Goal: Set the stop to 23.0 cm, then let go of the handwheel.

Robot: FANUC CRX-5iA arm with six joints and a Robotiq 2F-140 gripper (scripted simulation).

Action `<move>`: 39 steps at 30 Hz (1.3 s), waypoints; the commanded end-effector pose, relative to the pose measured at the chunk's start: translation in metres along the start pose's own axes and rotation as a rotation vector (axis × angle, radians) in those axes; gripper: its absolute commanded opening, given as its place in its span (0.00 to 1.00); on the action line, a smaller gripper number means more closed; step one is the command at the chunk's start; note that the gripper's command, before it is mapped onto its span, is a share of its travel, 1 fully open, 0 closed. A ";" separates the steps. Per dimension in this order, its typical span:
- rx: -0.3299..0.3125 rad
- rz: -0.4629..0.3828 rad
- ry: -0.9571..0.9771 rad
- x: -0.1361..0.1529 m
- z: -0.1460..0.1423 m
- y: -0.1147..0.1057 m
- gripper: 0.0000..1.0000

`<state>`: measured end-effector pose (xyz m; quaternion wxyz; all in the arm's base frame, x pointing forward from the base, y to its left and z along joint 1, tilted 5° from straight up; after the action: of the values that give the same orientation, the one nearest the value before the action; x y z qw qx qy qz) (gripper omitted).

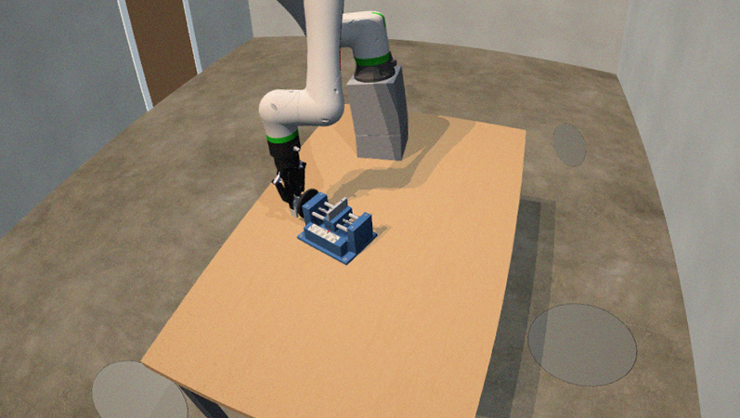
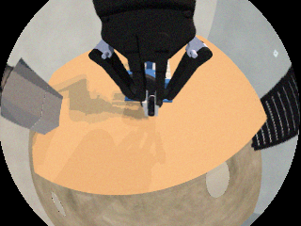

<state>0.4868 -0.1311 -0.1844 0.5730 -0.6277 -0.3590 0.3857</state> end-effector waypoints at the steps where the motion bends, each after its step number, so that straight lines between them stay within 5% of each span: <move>1: 0.000 0.000 0.000 0.000 -0.001 -0.001 0.04; 39: 0.000 0.000 0.000 0.001 -0.009 -0.024 0.04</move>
<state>0.4949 -0.1320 -0.1616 0.5729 -0.6278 -0.3592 0.3856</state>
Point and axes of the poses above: the point where the finger pads meet when closed, its own y axis out along the fingers, its own z axis across the jaws, x = y × z, the point moved 5 cm from there along -y, back along the fingers, and after that the axes turned 8 degrees about y, right-handed, at the moved point
